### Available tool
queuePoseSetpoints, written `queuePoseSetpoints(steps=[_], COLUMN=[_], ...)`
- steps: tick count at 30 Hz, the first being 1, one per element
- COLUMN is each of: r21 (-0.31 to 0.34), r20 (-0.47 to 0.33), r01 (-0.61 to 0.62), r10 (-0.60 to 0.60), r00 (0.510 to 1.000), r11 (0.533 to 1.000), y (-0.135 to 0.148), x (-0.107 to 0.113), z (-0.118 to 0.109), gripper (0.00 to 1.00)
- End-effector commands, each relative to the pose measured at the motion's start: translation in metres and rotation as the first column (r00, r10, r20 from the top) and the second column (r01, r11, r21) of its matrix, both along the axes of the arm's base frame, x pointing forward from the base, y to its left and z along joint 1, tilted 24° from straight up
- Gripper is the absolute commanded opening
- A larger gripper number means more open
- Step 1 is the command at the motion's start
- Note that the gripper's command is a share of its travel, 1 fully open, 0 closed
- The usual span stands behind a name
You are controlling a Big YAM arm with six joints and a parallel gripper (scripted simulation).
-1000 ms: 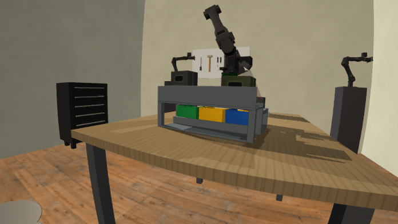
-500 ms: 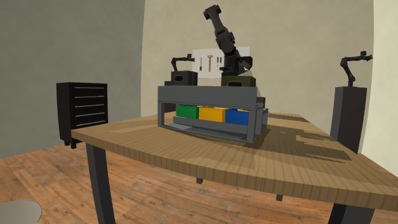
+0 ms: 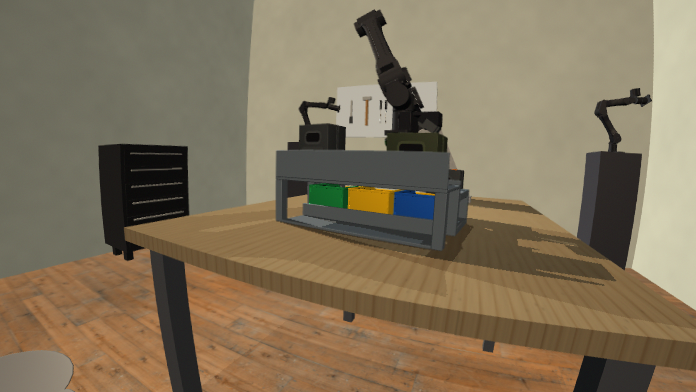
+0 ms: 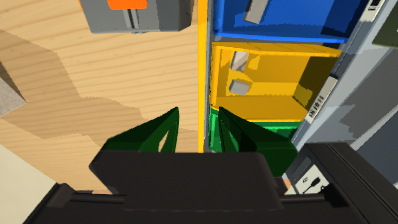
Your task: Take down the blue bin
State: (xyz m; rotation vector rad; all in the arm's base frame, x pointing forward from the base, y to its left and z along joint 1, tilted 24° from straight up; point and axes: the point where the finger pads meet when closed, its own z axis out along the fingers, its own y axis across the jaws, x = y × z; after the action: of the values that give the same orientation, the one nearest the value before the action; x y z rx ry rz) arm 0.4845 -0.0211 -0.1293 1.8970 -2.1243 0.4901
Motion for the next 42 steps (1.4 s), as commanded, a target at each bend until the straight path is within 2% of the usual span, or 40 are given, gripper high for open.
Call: queuePoseSetpoints(steps=[1,42], r21=[0.0,0.001], r20=[0.023,0.029], r01=[0.002,0.002], r10=[-0.002,-0.002], r00=[1.0,1.0], r11=[1.0,1.0], y=[-0.0067,-0.0088], x=[0.0189,0.0202], z=[0.0037,-0.0042], gripper=[0.43,0.43])
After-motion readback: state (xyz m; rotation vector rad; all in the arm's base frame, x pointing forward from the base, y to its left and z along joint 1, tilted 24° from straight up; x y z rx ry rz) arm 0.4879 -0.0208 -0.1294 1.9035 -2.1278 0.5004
